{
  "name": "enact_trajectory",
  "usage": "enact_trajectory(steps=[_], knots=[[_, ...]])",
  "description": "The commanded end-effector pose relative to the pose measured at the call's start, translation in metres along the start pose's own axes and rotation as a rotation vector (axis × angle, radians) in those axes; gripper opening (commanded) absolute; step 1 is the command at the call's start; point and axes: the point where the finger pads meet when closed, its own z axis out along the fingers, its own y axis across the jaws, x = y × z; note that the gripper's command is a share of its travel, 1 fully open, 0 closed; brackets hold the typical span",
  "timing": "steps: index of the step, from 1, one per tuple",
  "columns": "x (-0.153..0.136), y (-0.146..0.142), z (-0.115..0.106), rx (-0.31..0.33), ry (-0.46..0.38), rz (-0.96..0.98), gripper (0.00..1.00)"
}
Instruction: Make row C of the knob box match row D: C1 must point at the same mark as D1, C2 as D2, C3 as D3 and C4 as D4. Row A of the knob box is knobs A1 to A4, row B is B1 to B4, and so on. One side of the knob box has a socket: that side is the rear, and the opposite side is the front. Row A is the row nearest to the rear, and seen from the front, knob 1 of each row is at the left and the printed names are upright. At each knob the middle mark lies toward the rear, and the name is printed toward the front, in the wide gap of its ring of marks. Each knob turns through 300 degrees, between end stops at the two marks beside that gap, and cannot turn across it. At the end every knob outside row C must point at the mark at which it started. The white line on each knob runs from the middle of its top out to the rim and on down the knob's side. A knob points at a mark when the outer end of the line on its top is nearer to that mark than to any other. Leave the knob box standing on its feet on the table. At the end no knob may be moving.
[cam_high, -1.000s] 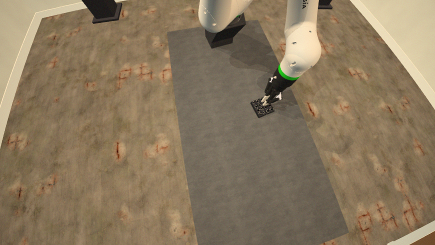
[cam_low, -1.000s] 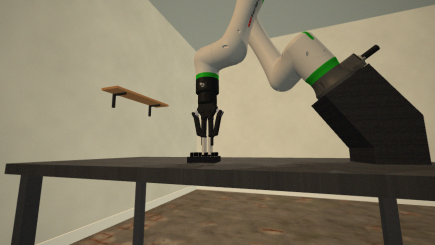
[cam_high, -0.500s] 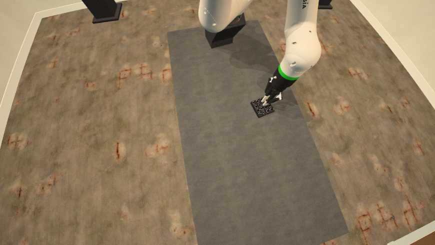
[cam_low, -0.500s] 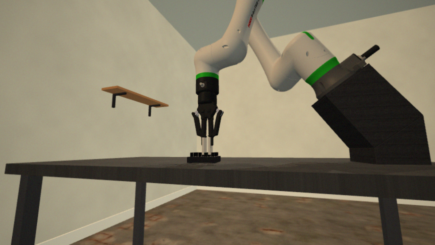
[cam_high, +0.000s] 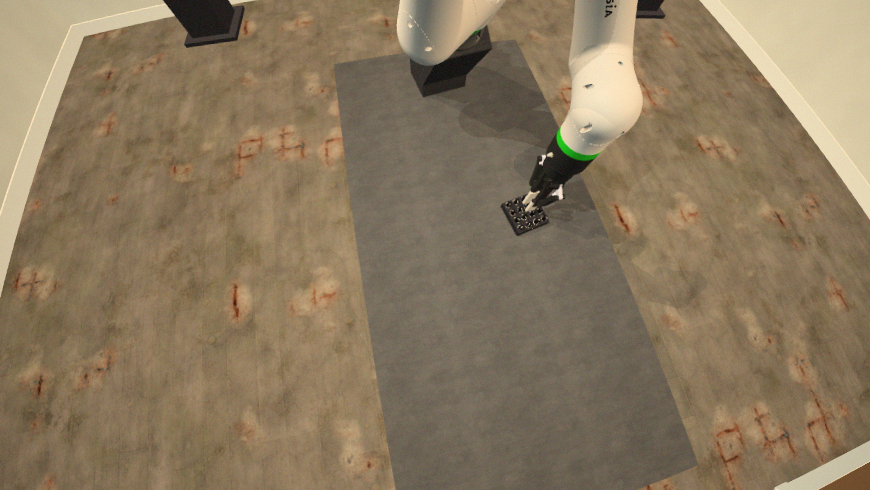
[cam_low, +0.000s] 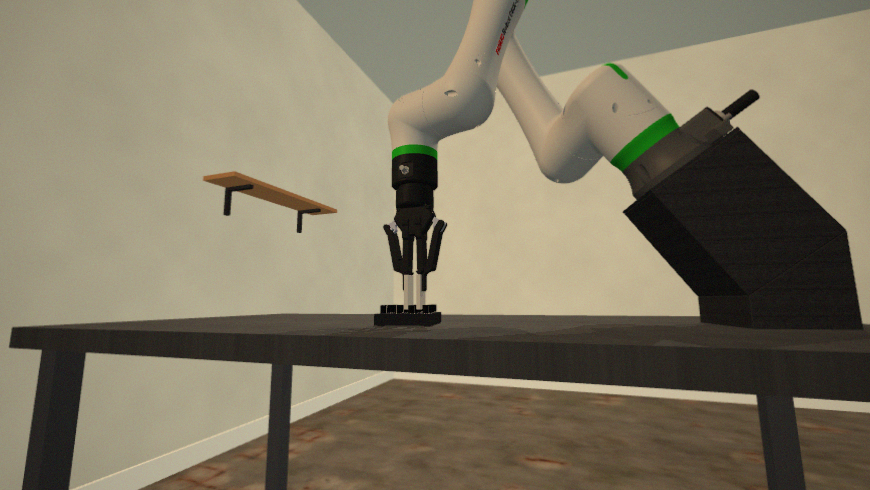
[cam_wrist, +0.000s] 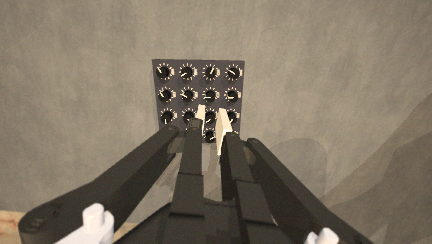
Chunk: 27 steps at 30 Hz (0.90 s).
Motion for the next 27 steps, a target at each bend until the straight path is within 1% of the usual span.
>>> enact_trajectory(steps=[1,4,5,27], knots=[[-0.0001,-0.0001,-0.0001,0.0,0.0,0.0,0.12],[-0.0001,-0.0001,-0.0001,0.0,0.0,0.0,0.12],[-0.0001,-0.0001,-0.0001,0.0,0.0,0.0,0.05],[-0.0001,-0.0001,-0.0001,0.0,0.0,0.0,0.05]])
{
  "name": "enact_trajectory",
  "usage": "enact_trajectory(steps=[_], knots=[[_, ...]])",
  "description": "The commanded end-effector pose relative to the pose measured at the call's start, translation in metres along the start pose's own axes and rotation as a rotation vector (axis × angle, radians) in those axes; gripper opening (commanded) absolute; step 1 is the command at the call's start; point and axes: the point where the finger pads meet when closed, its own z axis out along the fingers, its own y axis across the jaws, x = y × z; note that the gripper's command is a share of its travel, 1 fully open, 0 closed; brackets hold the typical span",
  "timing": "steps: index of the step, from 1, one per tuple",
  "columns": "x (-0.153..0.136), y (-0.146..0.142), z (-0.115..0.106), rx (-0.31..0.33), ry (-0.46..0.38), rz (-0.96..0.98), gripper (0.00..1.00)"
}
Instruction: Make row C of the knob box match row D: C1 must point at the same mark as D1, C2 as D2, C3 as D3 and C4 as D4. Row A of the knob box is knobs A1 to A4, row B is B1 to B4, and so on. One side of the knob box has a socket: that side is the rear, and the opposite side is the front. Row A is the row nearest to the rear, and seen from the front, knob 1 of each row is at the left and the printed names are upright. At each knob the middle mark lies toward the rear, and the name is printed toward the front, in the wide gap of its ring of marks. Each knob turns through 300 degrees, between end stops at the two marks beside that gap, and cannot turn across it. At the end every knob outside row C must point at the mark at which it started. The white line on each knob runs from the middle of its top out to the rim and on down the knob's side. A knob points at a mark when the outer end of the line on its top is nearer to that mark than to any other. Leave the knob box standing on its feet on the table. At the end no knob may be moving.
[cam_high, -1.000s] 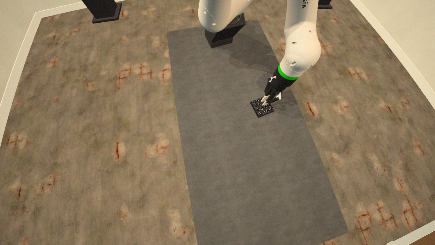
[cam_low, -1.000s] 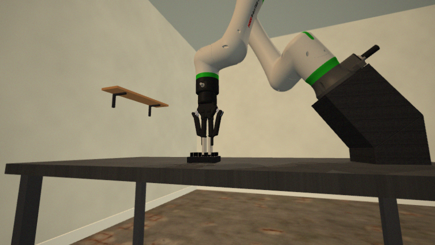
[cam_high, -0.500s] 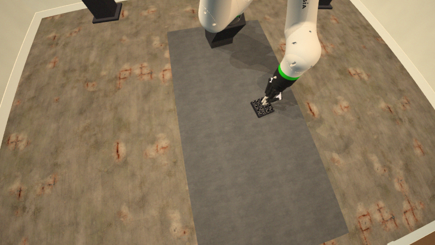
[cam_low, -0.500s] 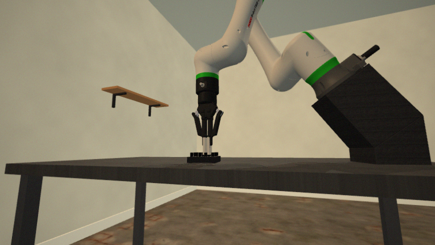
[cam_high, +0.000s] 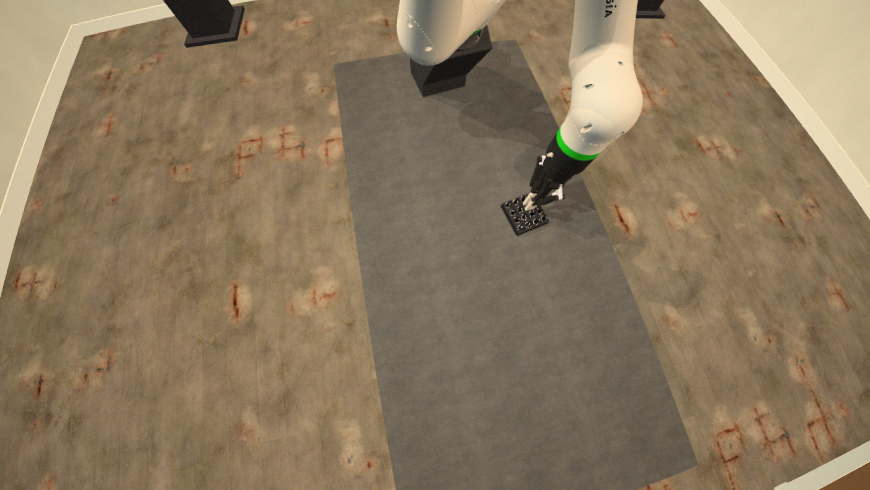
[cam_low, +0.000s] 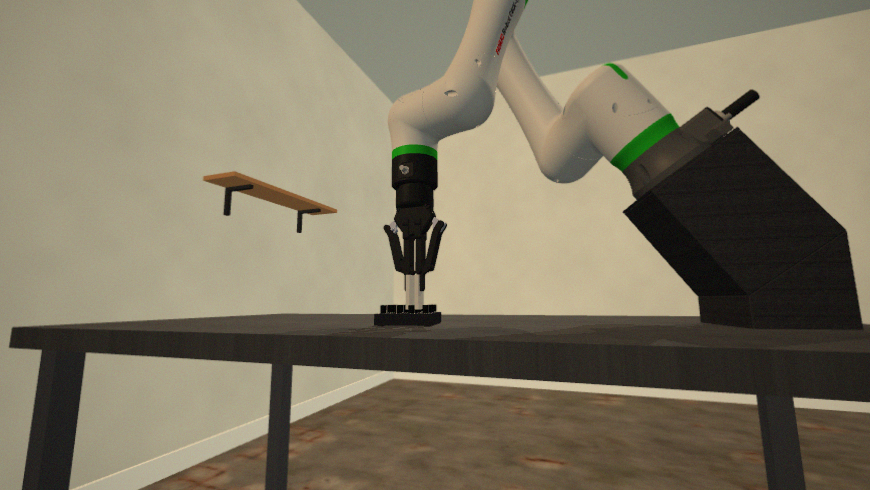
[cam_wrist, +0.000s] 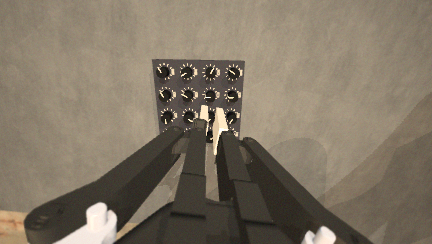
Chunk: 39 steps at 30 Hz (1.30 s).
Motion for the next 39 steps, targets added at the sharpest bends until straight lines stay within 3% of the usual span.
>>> enact_trajectory(steps=[1,13,26,39], knots=[[-0.0001,-0.0001,-0.0001,0.0,0.0,0.0,0.05],[-0.0001,-0.0001,-0.0001,0.0,0.0,-0.021,0.05],[-0.0001,-0.0001,-0.0001,0.0,0.0,-0.308,0.05],[-0.0001,-0.0001,-0.0001,0.0,0.0,-0.357,0.05]])
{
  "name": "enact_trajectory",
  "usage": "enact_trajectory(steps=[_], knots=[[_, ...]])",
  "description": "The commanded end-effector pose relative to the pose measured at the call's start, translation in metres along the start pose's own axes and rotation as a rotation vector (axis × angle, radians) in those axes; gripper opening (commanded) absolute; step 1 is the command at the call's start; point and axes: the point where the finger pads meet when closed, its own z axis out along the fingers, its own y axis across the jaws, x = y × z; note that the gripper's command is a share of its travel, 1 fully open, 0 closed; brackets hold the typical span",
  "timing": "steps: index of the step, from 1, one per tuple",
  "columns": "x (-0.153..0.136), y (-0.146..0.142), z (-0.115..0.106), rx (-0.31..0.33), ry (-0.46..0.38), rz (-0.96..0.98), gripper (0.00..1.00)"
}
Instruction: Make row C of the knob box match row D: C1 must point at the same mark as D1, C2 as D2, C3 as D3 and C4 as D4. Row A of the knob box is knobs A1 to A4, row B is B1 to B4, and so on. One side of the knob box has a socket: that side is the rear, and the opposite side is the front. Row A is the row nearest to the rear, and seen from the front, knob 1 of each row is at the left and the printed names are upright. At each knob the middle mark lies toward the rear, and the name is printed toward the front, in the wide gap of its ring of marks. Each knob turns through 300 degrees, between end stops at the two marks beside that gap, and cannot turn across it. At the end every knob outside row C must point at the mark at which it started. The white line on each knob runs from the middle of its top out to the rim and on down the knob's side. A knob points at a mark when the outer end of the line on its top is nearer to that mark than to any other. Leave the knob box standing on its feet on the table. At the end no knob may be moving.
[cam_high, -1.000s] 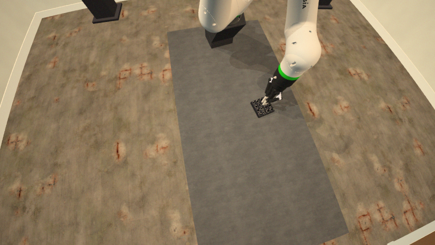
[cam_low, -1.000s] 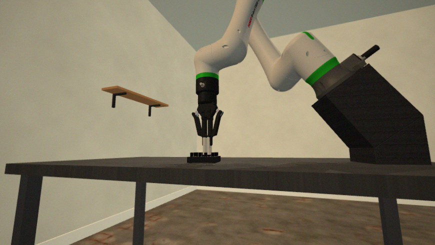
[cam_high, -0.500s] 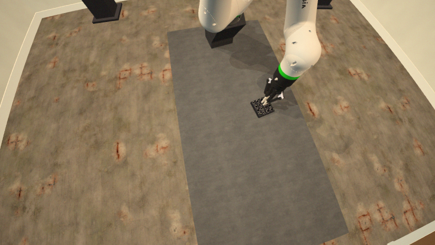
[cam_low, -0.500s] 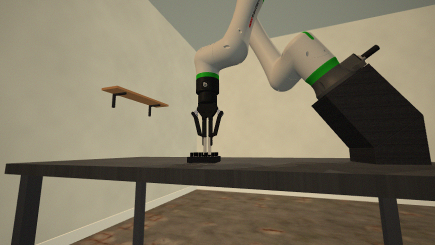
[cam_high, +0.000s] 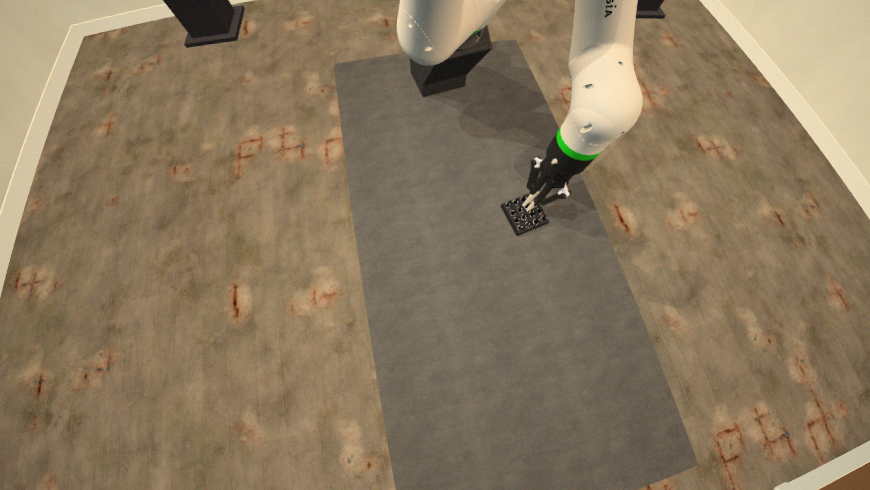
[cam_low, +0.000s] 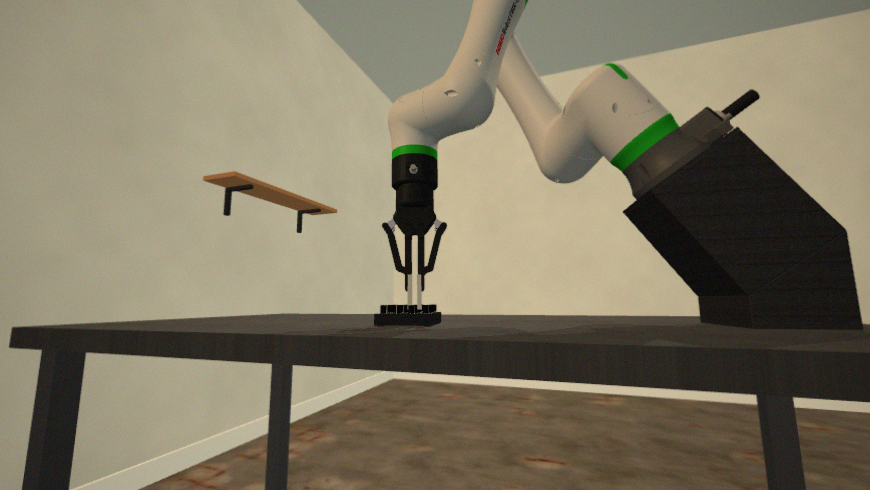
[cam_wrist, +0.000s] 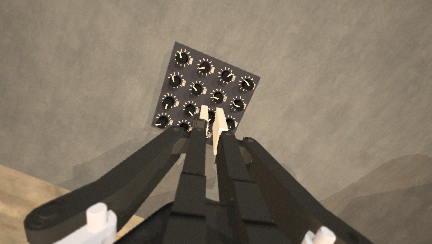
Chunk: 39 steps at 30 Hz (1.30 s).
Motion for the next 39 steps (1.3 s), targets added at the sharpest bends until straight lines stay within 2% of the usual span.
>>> enact_trajectory(steps=[1,7,8,30,39], knots=[[0.0,0.0,0.0,0.0,0.0,0.0,0.05],[0.0,0.0,0.0,0.0,0.0,0.0,0.05],[0.0,0.0,0.0,0.0,0.0,0.0,0.12],[0.0,0.0,-0.001,0.0,0.0,0.0,0.12],[0.0,0.0,-0.016,0.0,0.0,0.0,0.12]])
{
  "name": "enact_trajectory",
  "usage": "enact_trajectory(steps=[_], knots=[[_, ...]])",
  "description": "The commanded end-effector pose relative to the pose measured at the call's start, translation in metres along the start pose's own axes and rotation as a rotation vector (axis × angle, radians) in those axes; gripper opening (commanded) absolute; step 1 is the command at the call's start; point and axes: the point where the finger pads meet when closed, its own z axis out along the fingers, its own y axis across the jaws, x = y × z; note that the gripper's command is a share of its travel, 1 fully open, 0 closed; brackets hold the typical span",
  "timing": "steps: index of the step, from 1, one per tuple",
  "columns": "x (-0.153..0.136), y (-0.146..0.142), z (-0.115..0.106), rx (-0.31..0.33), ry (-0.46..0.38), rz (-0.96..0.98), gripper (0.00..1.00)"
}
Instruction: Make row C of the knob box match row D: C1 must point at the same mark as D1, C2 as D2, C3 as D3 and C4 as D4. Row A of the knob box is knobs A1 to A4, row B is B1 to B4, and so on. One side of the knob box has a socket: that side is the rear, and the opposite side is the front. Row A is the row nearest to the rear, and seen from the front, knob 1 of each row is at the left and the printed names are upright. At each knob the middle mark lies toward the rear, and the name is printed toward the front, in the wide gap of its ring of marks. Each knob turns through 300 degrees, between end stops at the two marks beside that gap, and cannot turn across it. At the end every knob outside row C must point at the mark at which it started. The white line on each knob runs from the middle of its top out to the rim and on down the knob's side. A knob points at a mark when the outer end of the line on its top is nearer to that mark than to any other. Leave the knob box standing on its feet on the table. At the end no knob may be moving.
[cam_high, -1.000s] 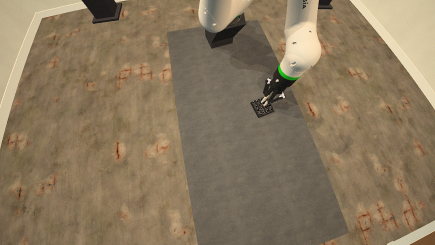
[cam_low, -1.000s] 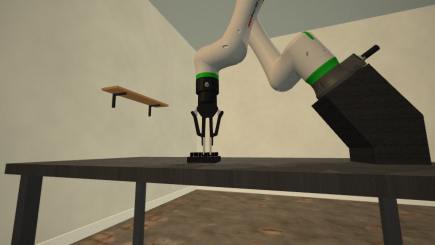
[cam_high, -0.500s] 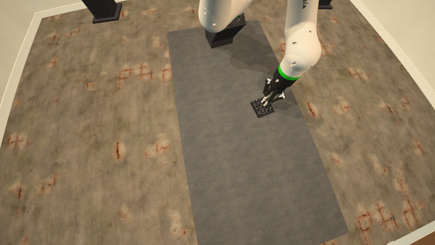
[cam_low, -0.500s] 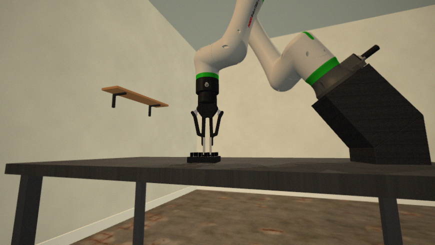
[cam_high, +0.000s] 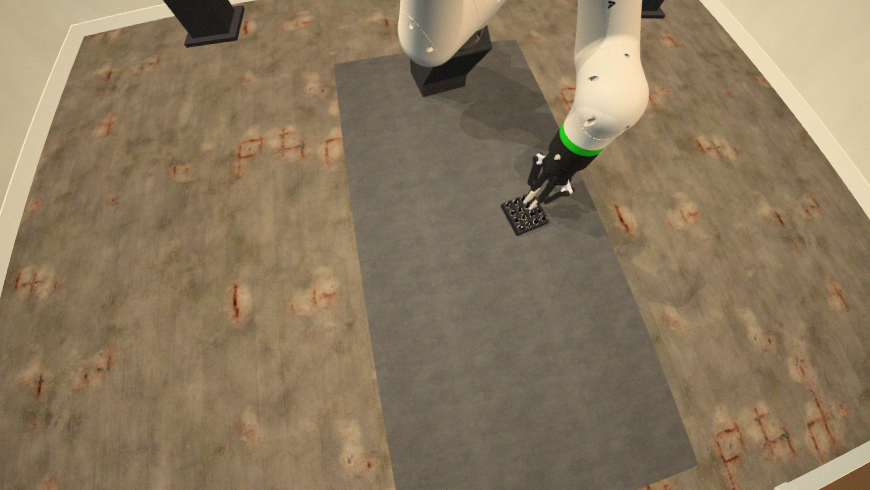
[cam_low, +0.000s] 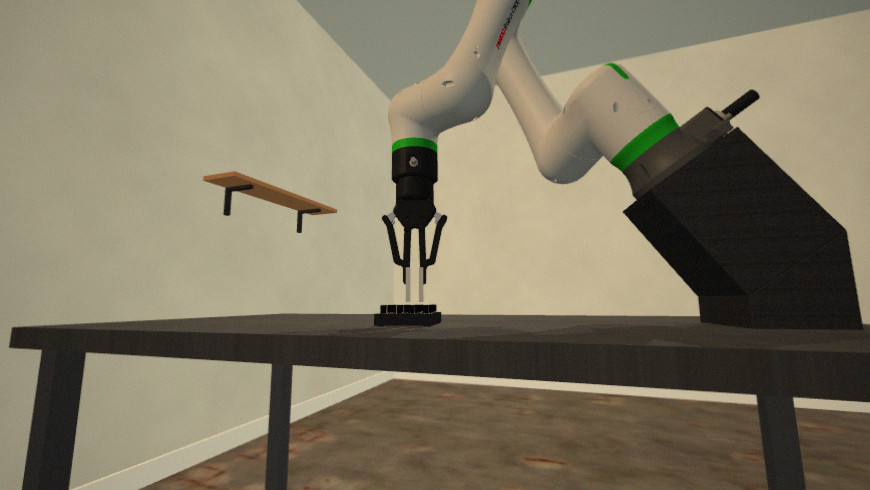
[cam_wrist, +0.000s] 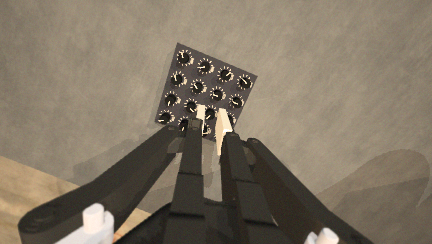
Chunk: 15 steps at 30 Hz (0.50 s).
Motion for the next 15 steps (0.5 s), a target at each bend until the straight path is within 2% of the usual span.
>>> enact_trajectory(steps=[1,8,15], knots=[[0.0,0.0,-0.002,0.0,0.0,0.0,0.12],[0.0,0.0,-0.02,0.0,0.0,0.0,0.12],[0.0,0.0,-0.024,0.0,0.0,0.0,0.12]])
